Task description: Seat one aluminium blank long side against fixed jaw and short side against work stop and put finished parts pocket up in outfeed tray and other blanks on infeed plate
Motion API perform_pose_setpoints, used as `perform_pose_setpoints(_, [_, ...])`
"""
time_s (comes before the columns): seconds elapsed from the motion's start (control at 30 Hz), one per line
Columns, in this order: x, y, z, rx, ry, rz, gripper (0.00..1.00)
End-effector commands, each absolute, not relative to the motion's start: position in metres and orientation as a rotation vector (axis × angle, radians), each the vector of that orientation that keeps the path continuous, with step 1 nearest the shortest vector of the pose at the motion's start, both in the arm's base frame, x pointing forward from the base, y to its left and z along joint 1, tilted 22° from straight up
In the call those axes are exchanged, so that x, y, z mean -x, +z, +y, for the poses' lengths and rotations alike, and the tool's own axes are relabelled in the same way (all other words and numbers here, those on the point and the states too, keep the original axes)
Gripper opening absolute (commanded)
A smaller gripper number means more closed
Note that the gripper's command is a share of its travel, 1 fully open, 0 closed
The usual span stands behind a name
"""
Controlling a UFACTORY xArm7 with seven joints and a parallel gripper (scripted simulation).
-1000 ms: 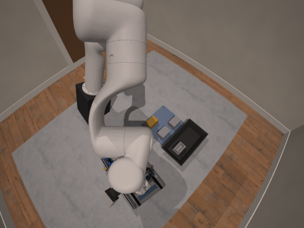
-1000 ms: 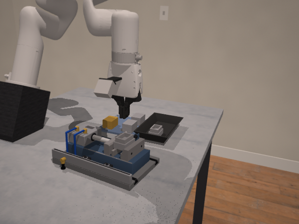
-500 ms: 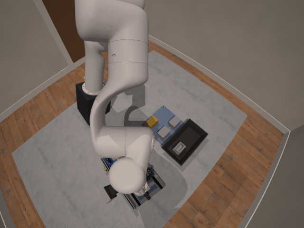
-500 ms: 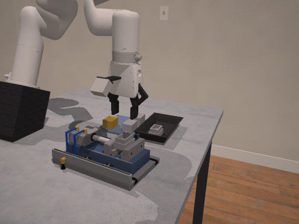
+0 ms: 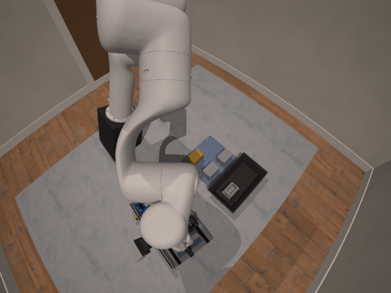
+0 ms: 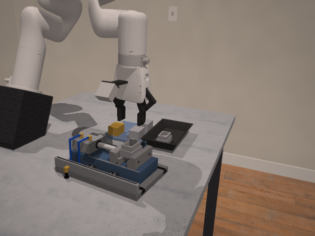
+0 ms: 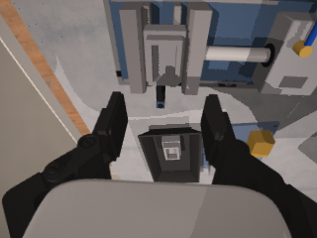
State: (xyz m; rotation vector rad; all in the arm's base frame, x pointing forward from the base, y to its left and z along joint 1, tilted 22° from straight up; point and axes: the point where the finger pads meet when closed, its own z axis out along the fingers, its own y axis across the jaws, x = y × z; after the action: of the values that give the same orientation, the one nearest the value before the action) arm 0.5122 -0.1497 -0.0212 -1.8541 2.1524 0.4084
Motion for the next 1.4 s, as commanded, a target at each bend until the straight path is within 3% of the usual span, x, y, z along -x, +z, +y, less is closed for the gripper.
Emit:
perform_pose_setpoints(0.0, [-0.514, -0.019, -0.152, 1.853, 0.401, 2.153, 0.69])
perform_pose_setpoints(1.37, [-0.515, -0.047, -0.14, 1.851, 0.403, 2.156, 0.69])
